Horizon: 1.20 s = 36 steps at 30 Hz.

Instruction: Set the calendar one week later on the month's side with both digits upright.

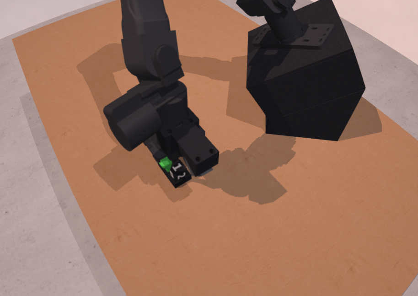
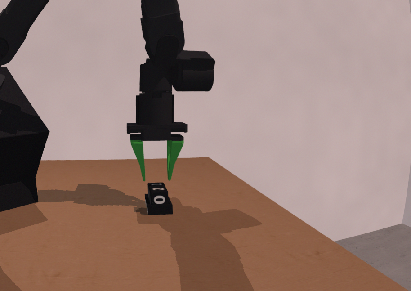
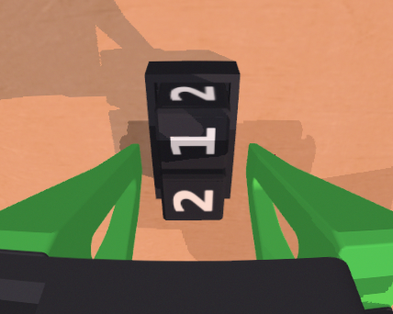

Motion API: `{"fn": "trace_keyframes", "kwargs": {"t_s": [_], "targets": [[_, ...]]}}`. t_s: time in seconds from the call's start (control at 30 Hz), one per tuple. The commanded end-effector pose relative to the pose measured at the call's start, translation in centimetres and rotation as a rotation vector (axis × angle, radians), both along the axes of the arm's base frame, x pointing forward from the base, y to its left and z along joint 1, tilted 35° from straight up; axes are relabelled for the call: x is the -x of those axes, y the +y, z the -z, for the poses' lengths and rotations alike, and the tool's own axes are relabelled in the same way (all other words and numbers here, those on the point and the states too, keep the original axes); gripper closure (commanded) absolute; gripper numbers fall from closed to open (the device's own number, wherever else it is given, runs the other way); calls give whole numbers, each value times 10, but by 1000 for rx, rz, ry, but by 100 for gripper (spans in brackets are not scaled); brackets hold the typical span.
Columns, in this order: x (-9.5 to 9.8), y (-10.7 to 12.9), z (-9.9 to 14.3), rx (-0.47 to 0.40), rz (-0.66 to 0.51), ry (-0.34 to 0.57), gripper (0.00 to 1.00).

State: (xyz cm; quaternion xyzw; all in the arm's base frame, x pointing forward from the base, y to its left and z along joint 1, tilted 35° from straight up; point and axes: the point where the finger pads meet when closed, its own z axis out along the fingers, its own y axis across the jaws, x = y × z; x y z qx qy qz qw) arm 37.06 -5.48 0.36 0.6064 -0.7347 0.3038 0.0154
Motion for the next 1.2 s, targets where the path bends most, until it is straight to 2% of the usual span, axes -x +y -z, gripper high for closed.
{"fn": "trace_keyframes", "kwargs": {"t_s": [0.0,0.27,0.37,1.17], "targets": [[2,5,3,-12,-18,2,55],[3,8,8,-13,-17,10,55],[-3,9,-3,-16,-16,-21,55],[-3,9,-3,-16,-17,-21,55]]}}
